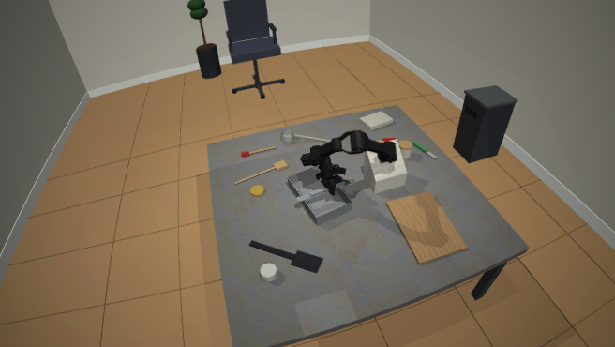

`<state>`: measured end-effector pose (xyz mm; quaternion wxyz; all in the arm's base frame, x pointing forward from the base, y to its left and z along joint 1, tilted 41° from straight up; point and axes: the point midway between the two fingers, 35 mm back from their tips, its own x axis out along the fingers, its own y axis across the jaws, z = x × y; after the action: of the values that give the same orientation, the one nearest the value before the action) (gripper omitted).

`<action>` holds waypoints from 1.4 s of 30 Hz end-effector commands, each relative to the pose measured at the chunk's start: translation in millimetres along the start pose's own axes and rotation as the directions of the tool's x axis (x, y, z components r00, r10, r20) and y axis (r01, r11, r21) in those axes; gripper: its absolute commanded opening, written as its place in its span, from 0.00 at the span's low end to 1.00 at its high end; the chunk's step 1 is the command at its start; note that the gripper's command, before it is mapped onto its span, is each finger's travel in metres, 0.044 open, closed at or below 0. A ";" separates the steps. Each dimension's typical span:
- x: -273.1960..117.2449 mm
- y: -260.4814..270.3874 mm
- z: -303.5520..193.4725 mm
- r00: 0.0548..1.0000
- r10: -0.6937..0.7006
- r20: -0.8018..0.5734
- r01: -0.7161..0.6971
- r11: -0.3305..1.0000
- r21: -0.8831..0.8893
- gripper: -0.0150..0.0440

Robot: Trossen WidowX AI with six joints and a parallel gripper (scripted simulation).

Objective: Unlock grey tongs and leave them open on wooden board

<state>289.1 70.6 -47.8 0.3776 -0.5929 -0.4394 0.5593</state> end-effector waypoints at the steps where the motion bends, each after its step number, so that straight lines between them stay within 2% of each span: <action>1: -0.2 0.1 -0.3 1.000 0.001 0.001 -0.001 1.000 -0.003 0.33; 3: -0.2 0.1 -0.3 1.000 0.001 0.001 -0.001 1.000 -0.003 0.30; 10: -6.8 -2.8 -0.9 1.000 0.003 0.000 -0.003 1.000 -0.002 0.00; 18: -66.9 -37.2 -0.3 1.000 -0.003 0.000 0.003 1.000 0.005 0.00; 31: -66.6 -37.2 0.2 1.000 0.005 0.005 -0.005 1.000 0.005 0.00; 42: -61.9 -35.0 5.7 0.979 0.194 0.061 -0.194 0.981 -0.004 0.00</action>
<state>283.0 23.2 6.2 0.3274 -0.6072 -0.4095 0.5970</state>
